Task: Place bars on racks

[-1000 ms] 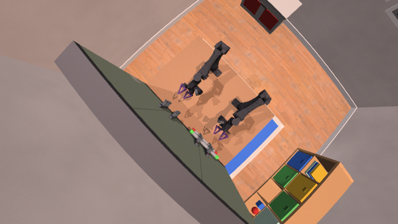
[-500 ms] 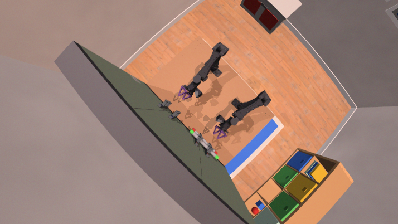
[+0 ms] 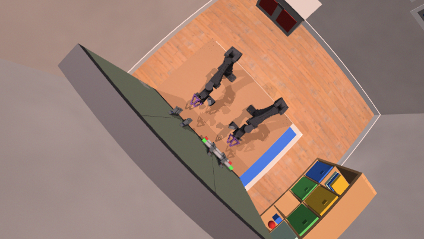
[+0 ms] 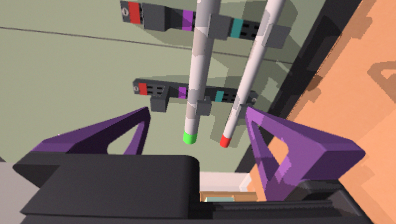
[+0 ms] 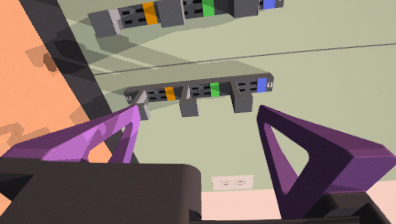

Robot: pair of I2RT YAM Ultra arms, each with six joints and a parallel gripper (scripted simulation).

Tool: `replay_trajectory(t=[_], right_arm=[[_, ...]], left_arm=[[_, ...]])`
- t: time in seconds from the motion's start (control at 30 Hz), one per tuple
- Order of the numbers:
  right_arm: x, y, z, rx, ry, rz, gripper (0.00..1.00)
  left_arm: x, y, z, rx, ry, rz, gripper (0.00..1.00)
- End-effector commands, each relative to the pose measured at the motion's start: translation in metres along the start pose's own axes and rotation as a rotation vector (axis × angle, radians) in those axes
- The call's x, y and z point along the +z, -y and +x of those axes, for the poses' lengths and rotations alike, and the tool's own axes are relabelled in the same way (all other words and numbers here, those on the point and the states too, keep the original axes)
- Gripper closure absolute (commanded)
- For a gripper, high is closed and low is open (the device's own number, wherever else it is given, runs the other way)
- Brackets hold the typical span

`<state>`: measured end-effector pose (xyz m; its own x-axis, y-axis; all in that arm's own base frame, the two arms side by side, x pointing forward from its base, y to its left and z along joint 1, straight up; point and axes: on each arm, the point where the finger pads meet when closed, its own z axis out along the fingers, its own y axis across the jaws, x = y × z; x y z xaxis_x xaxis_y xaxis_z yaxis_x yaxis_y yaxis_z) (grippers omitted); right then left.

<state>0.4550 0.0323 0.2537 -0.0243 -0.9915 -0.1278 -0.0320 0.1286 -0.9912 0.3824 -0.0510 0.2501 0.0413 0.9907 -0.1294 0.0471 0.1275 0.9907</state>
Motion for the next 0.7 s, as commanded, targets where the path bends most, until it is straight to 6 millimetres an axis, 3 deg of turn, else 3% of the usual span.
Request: replay_trajectory(t=[0.0,0.27,0.67], right_arm=[[0.003,0.002,-0.003,-0.057,0.002,0.034,0.00],[0.007,-0.006,-0.004,-0.128,0.001,0.035,0.00],[0.007,-0.006,-0.004,-0.128,0.001,0.035,0.00]], left_arm=[[0.001,-0.005,-0.005,0.058,0.009,-0.042,0.00],[0.002,0.003,-0.007,0.130,0.010,-0.041,0.00],[0.007,0.001,0.010,0.130,0.010,-0.041,0.00]])
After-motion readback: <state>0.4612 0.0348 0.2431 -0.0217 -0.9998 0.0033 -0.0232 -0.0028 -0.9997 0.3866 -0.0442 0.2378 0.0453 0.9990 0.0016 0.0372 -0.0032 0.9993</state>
